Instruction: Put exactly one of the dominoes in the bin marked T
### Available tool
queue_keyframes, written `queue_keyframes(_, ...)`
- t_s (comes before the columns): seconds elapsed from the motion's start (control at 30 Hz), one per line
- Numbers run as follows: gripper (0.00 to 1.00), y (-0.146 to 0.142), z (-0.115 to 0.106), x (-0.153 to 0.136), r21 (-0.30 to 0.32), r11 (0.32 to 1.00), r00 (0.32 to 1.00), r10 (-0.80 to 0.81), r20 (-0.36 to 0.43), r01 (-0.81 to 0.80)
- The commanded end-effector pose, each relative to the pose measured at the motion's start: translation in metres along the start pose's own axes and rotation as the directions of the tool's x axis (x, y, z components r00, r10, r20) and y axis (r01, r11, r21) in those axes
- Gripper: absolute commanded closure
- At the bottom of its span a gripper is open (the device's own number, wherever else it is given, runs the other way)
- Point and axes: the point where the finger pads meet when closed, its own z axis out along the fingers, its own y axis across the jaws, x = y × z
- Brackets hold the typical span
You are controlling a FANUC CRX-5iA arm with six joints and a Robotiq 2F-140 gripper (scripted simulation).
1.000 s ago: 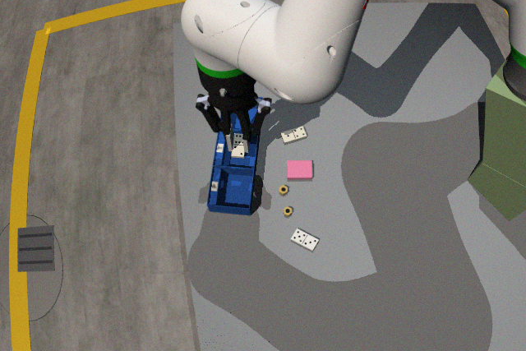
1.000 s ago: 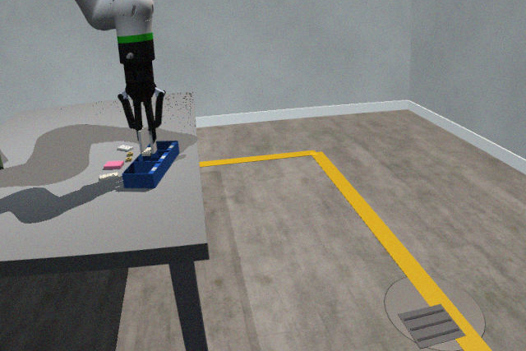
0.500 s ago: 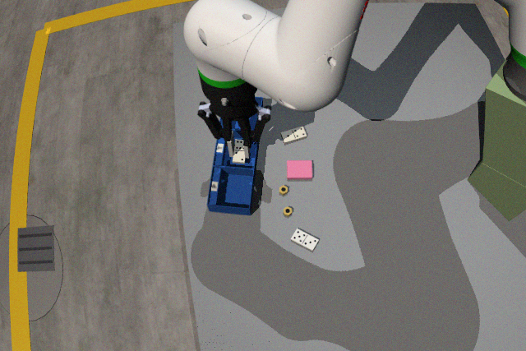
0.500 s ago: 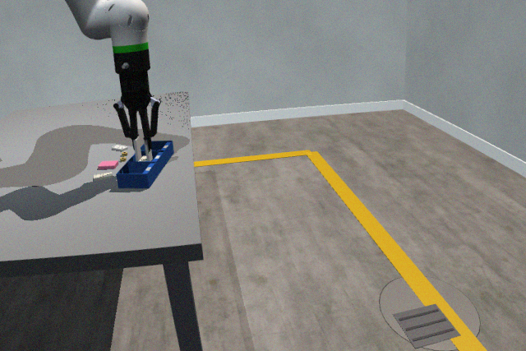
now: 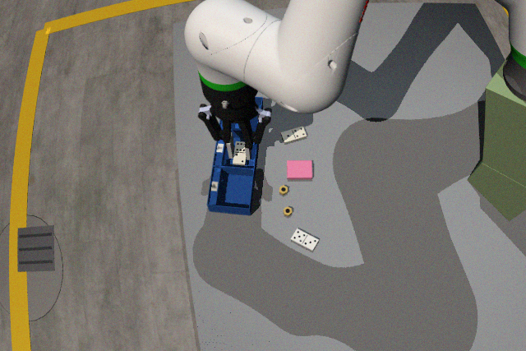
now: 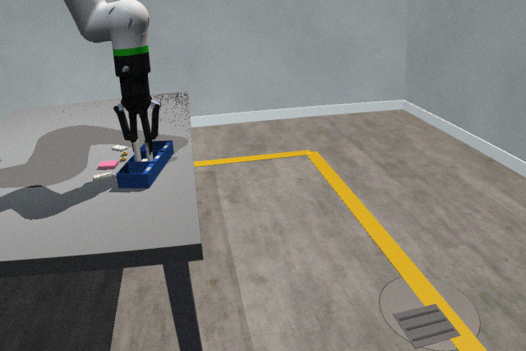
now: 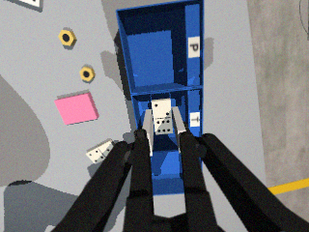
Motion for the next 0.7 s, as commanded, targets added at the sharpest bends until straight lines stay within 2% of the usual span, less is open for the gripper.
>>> queue_keyframes(0.0,0.81,0.0002,-0.0001,0.0001,0.0,1.0,1.0,0.0,0.0,0.0)
queue_keyframes(0.5,0.81,0.0002,-0.0001,0.0001,0.0,1.0,1.0,0.0,0.0,0.0)
queue_keyframes(0.67,0.81,0.0002,-0.0068,0.0001,0.0,1.0,1.0,0.0,0.0,0.0)
